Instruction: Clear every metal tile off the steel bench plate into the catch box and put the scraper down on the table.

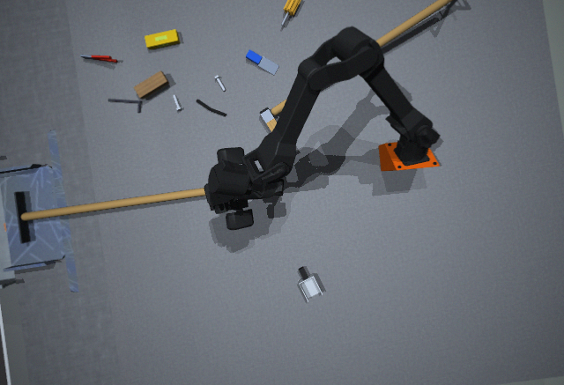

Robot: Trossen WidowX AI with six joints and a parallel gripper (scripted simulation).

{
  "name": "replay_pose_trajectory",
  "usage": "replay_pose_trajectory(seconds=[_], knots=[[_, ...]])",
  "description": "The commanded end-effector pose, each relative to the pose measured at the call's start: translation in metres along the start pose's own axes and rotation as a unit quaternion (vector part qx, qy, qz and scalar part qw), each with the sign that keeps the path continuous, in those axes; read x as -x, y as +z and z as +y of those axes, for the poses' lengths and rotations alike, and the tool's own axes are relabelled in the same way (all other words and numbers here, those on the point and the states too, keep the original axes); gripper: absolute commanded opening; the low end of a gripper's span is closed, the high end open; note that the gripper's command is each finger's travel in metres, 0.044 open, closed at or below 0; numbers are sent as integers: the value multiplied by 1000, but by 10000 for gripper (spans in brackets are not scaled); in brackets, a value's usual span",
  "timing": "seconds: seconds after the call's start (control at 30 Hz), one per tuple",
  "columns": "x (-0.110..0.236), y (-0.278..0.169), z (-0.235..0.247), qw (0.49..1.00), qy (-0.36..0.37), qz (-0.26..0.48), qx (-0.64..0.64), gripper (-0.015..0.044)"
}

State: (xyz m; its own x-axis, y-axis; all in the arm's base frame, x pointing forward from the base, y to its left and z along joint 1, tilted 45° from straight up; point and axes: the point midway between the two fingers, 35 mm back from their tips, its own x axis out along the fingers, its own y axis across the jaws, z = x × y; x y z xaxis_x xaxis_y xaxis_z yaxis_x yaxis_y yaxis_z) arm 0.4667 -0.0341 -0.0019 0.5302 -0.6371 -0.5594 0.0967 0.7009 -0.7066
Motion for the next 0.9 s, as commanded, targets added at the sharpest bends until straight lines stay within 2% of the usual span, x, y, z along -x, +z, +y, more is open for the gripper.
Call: replay_pose_trajectory(seconds=[0.0, 0.87], knots=[[-2, 10, 0, 1000, 1, -6, 0, 0], [-26, 40, 0, 1000, 0, -7, -1, 0]])
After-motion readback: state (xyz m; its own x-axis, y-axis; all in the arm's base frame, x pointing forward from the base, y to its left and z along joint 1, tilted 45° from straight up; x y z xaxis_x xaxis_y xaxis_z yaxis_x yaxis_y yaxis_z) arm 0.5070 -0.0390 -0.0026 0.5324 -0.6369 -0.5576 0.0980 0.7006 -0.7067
